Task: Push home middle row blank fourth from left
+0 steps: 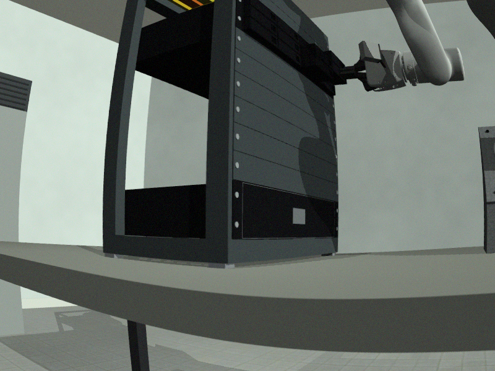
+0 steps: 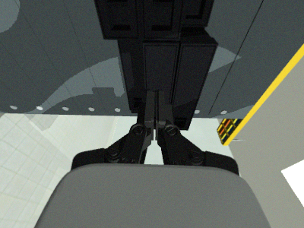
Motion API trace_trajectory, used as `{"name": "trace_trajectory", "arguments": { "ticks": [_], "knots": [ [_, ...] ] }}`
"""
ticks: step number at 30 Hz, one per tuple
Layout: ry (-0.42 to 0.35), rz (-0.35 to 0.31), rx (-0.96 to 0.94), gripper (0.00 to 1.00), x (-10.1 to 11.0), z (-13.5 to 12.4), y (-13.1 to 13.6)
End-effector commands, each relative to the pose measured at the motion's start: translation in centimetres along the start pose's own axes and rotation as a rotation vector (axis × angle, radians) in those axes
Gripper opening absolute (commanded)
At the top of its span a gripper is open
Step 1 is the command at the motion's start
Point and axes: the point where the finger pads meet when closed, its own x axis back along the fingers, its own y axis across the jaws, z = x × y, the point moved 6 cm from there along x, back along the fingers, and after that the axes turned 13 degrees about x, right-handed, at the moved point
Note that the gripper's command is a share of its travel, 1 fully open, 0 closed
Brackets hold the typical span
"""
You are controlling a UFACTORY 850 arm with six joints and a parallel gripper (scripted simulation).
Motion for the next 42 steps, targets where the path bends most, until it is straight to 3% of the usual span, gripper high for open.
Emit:
{"name": "trace_trajectory", "arguments": {
  "ticks": [1,42],
  "knots": [
    [0.000,-0.001,0.001,0.00,-0.6,0.0,0.1],
    [0.000,-0.001,0.001,0.00,-2.7,0.0,0.1]
  ]
}}
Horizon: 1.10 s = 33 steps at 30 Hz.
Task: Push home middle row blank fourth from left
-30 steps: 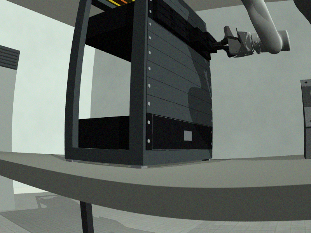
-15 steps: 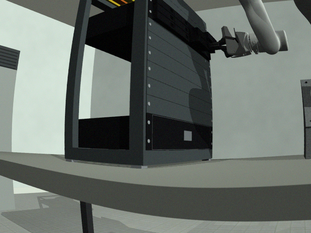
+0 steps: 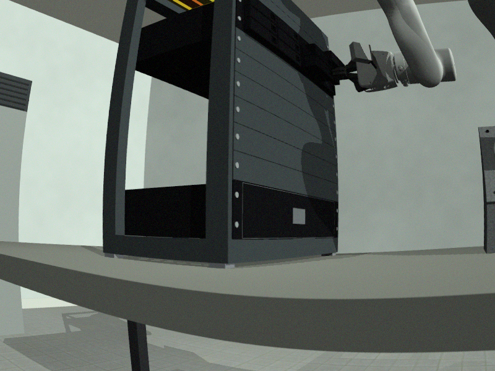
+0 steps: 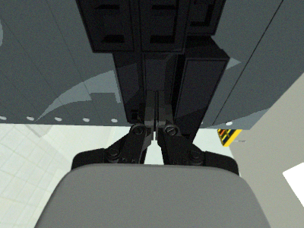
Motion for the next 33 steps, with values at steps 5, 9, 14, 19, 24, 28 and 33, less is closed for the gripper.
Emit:
{"name": "trace_trajectory", "arguments": {
  "ticks": [5,9,14,19,24,28,33],
  "knots": [
    [0.000,-0.002,0.001,0.00,-0.35,-0.04,0.08],
    [0.000,-0.002,0.001,0.00,-0.37,-0.04,0.08],
    [0.000,-0.002,0.001,0.00,-0.53,-0.04,0.08],
    [0.000,-0.002,0.001,0.00,-0.65,-0.04,0.08],
    [0.000,-0.002,0.001,0.00,-0.65,-0.04,0.08],
    [0.000,-0.002,0.001,0.00,-0.77,-0.04,0.09],
    [0.000,-0.002,0.001,0.00,-0.92,-0.04,0.09]
  ]
}}
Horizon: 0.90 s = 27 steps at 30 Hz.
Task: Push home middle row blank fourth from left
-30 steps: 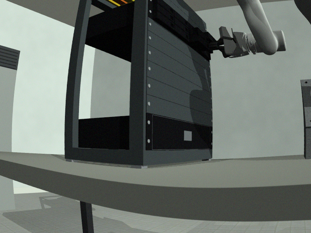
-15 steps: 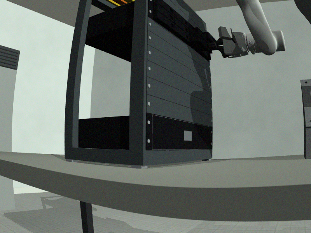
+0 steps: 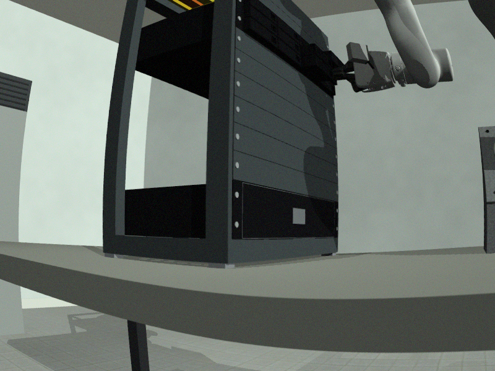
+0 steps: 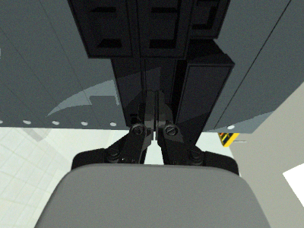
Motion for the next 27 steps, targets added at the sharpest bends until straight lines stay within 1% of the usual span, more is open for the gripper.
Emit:
{"name": "trace_trajectory", "arguments": {
  "ticks": [1,27],
  "knots": [
    [0.000,-0.002,0.001,0.00,-0.19,-0.04,0.09],
    [0.000,-0.002,0.001,0.00,-0.52,-0.04,0.09]
  ]
}}
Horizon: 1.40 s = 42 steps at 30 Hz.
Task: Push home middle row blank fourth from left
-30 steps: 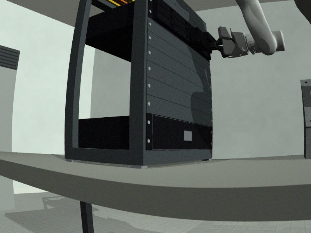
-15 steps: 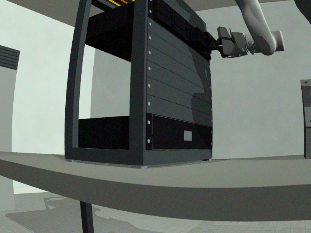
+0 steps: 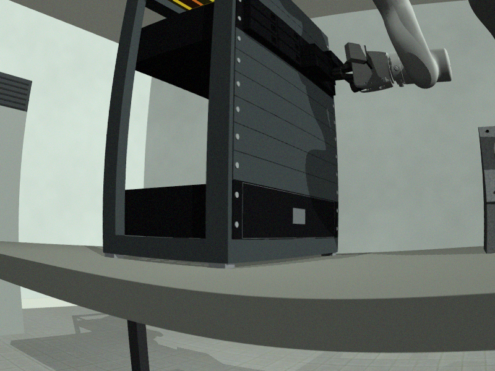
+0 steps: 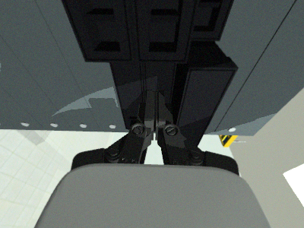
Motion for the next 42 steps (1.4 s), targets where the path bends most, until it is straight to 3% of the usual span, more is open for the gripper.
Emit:
{"name": "trace_trajectory", "arguments": {
  "ticks": [1,22,37,42],
  "knots": [
    [0.000,-0.002,0.001,0.00,-0.1,0.0,0.1],
    [0.000,-0.002,0.001,0.00,0.1,0.0,0.1],
    [0.000,-0.002,0.001,0.00,7.7,0.0,0.1],
    [0.000,-0.002,0.001,0.00,8.6,0.0,0.1]
  ]
}}
